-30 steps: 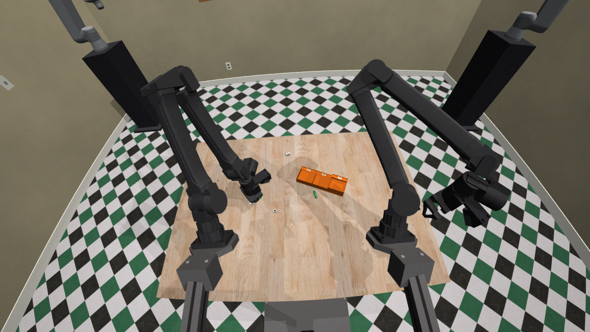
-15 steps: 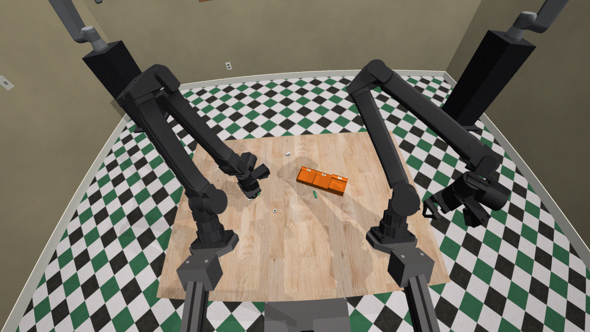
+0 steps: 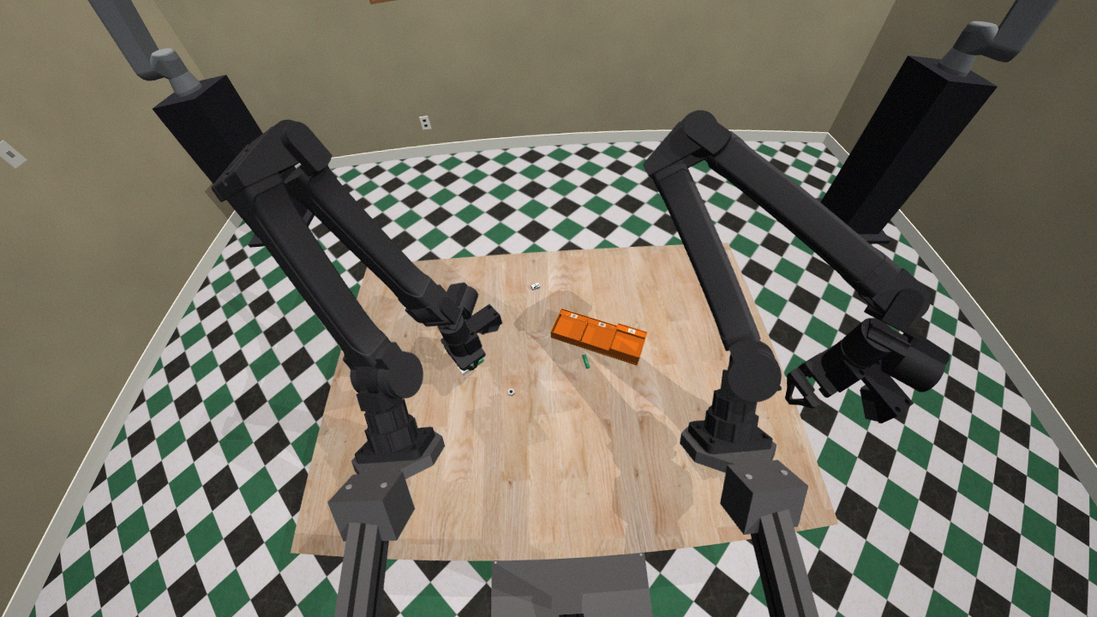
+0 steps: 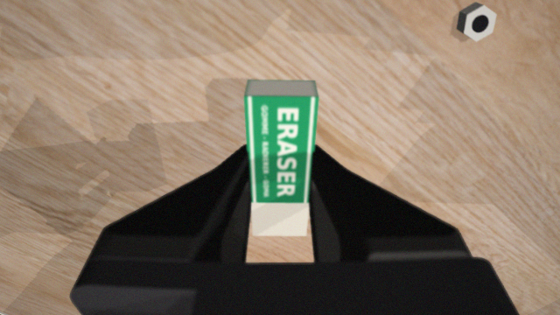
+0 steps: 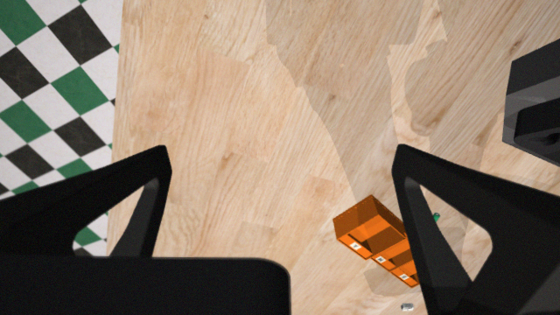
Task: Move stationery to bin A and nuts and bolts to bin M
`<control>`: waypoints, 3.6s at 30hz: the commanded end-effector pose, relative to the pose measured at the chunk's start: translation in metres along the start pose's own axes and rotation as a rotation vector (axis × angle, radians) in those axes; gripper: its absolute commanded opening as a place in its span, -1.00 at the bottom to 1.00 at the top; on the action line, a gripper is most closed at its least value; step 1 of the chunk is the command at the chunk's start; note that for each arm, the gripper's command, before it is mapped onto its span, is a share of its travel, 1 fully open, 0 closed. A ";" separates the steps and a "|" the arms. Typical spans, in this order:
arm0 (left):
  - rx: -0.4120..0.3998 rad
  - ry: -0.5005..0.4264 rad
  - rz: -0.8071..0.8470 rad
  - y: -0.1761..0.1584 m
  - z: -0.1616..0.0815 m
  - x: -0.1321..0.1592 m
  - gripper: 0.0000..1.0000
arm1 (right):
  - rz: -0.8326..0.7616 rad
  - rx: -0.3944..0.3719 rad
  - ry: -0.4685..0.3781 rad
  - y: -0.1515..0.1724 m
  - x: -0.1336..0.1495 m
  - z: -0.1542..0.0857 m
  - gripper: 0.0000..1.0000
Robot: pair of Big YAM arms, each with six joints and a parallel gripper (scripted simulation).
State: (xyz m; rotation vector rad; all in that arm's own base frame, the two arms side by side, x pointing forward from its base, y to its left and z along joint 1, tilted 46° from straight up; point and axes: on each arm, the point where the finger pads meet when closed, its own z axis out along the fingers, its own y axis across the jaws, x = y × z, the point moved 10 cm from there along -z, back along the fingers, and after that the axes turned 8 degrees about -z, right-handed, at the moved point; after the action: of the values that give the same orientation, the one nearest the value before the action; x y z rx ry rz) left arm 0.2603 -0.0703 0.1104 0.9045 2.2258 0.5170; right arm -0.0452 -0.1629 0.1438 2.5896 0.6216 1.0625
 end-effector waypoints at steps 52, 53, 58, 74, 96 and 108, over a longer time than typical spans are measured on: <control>0.006 -0.007 0.001 -0.178 -0.006 -0.216 -0.64 | 0.010 -0.014 -0.017 0.009 -0.005 -0.012 1.00; 0.006 -0.008 0.001 -0.182 -0.006 -0.221 -0.64 | 0.010 -0.014 -0.017 0.009 -0.005 -0.012 1.00; 0.007 -0.009 0.001 -0.202 -0.007 -0.245 -0.64 | 0.010 -0.014 -0.017 0.009 -0.005 -0.012 1.00; 0.004 -0.022 0.347 -0.258 -0.009 -0.310 -0.64 | 0.010 -0.014 -0.017 0.009 -0.005 -0.012 1.00; 0.000 -0.022 0.893 -0.258 0.002 -0.325 -0.64 | 0.010 -0.014 -0.017 0.009 -0.005 -0.012 1.00; -0.001 0.007 1.085 -0.258 0.006 -0.327 -0.64 | 0.010 -0.014 -0.017 0.009 -0.005 -0.012 1.00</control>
State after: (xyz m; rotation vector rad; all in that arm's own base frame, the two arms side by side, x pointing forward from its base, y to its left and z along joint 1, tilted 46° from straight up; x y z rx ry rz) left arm 0.3111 -0.4792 0.1043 2.0235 1.5961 0.9418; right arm -0.0452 -0.1629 0.1438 2.5896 0.6216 1.0625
